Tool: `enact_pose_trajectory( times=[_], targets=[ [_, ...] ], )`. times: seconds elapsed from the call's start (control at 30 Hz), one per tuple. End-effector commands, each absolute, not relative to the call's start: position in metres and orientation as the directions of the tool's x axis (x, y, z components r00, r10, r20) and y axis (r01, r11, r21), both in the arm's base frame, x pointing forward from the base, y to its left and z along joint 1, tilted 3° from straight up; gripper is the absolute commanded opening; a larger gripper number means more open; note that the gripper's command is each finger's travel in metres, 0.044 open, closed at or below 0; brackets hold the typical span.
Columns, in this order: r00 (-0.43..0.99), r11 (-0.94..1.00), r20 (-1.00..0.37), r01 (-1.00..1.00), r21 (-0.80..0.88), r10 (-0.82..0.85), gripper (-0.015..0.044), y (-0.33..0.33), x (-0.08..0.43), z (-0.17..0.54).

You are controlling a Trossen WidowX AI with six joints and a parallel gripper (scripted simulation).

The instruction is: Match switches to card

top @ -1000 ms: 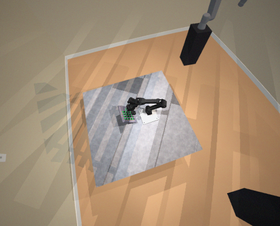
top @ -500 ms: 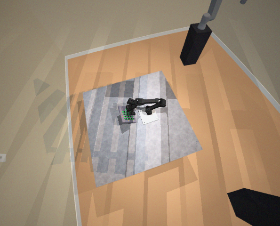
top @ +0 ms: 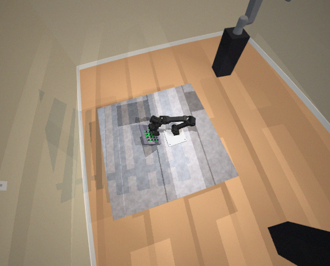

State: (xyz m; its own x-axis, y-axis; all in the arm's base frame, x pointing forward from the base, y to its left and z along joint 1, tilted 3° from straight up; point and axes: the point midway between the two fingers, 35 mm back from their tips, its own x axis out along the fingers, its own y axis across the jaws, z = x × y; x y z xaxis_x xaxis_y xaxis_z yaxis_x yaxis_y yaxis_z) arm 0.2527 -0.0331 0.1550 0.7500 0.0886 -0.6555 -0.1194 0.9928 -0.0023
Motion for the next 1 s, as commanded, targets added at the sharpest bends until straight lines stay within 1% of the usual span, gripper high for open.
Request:
enact_pose_trajectory(
  times=[0.0,0.97],
  targets=[
    [0.75,0.993,-0.656,-0.114,0.0,0.086,0.0,-0.0336,0.253,0.1546],
    [0.75,0.993,-0.656,-0.114,0.0,0.086,0.0,-0.0333,0.2556,0.1522]
  ],
)
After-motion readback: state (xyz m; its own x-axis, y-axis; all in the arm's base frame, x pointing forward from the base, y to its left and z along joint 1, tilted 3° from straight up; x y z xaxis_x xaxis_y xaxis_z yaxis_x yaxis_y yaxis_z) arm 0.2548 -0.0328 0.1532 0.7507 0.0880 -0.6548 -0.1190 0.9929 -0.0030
